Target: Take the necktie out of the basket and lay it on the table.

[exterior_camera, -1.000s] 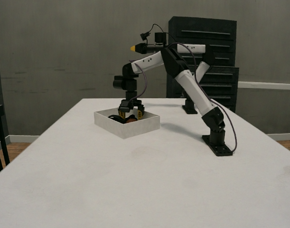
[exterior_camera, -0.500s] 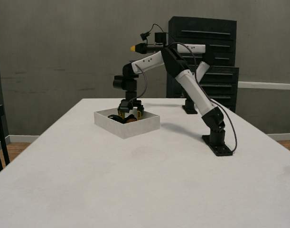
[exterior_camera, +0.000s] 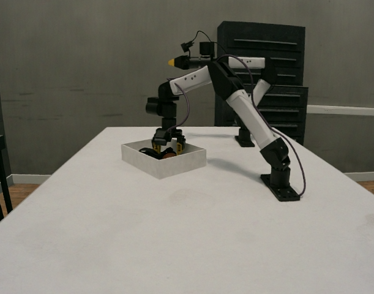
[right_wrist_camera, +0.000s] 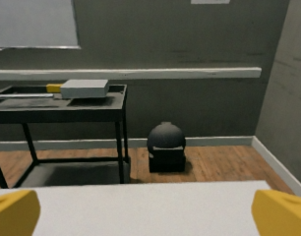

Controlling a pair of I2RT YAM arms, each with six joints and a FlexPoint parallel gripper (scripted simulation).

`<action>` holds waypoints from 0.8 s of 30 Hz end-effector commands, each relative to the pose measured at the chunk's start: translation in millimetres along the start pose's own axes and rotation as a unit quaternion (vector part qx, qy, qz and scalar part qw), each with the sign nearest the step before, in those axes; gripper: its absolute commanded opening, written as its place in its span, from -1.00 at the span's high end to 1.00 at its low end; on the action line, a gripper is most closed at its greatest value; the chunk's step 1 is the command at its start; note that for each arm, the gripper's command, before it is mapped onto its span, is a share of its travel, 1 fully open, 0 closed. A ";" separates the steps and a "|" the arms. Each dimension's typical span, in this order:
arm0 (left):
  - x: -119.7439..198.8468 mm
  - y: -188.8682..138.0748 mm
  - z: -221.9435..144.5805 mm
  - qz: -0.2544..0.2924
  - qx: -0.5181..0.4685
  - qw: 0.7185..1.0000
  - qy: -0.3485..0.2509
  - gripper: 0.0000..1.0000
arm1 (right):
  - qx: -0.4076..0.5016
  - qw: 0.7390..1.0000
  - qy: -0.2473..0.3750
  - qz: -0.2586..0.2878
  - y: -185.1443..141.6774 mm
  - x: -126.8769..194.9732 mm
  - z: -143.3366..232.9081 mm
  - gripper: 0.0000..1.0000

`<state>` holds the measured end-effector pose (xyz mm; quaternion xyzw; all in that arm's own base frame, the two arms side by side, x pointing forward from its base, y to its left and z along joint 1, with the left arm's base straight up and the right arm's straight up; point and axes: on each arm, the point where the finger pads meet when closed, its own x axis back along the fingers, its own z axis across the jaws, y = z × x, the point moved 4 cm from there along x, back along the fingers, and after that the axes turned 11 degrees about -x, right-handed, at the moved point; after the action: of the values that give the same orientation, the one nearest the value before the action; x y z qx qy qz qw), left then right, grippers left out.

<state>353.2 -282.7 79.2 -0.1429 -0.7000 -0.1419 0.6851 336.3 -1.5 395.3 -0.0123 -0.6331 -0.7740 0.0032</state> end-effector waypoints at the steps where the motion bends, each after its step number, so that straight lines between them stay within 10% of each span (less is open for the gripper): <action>1: -19.4 2.2 1.2 0.002 0.004 1.000 0.010 -0.52 | 0.000 1.000 0.000 -0.001 0.5 0.0 0.1 -1.00; 24: -34.5 2.1 1.6 0.002 0.004 1.000 0.010 -0.52 | 0.000 1.000 0.000 -0.001 0.5 0.0 0.1 -1.00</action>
<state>357.6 -286.0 77.1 -0.1499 -0.7162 -0.1347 0.6682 336.3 -1.5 395.3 -0.0123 -0.6331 -0.7740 0.0033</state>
